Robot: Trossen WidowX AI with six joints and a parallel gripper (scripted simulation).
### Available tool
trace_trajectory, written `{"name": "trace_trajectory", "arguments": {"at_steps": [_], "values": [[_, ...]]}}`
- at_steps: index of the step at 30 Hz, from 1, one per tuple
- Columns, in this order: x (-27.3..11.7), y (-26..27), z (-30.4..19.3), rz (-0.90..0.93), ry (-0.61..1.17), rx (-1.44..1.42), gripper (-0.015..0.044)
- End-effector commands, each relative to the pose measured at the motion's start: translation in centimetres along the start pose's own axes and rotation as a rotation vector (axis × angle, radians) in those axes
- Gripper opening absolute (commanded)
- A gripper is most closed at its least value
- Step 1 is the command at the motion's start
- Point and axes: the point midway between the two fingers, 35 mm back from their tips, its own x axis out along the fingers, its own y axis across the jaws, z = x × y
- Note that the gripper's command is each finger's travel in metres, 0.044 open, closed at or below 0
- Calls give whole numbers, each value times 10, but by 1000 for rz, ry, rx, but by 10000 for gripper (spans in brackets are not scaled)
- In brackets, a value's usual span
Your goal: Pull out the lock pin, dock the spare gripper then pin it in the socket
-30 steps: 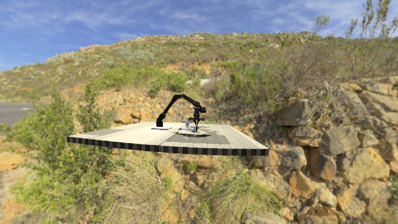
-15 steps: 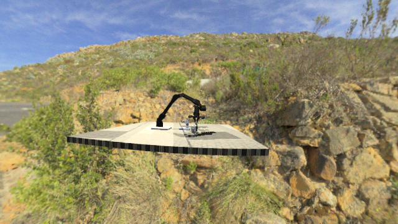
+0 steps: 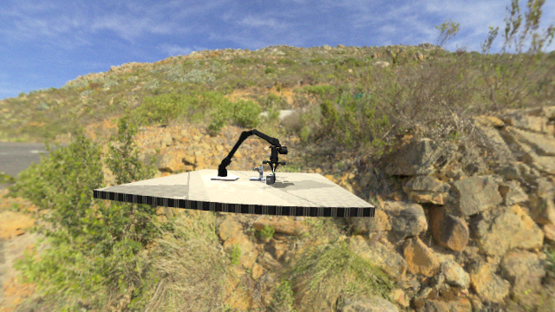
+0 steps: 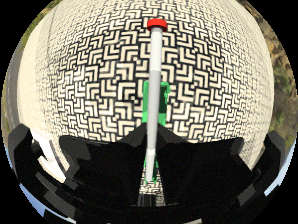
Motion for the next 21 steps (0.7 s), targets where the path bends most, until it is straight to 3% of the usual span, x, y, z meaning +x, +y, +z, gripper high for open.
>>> {"name": "trace_trajectory", "arguments": {"at_steps": [1, 21], "values": [[-5, -2, -12, -3, -1, 5, 0], [-9, -4, -48, -1, 3, 5, 0]]}}
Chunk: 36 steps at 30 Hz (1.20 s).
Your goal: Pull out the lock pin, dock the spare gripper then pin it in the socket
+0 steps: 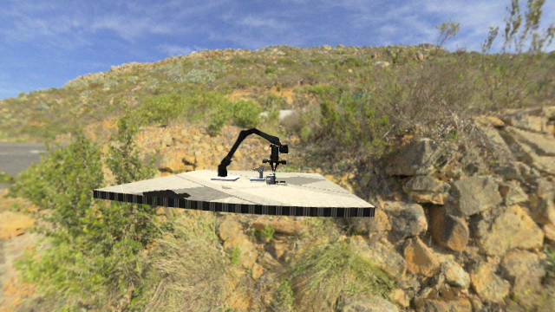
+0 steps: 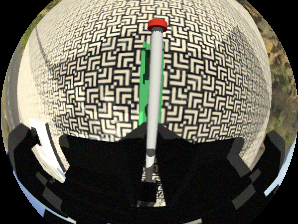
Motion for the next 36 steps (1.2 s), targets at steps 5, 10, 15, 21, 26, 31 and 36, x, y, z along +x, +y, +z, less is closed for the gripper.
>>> {"name": "trace_trajectory", "arguments": {"at_steps": [5, 10, 15, 21, 26, 31, 36], "values": [[12, 1, -1, 4, 1, -4, 0], [20, 1, -2, 1, 0, -4, 0], [28, 0, -3, -2, 0, -3, 0], [35, 0, -4, -5, -1, -3, 0], [37, 1, -4, -6, -1, -3, 0], [37, 1, -4, -6, -1, -3, 0], [37, 1, -4, -6, -1, -3, 0]]}}
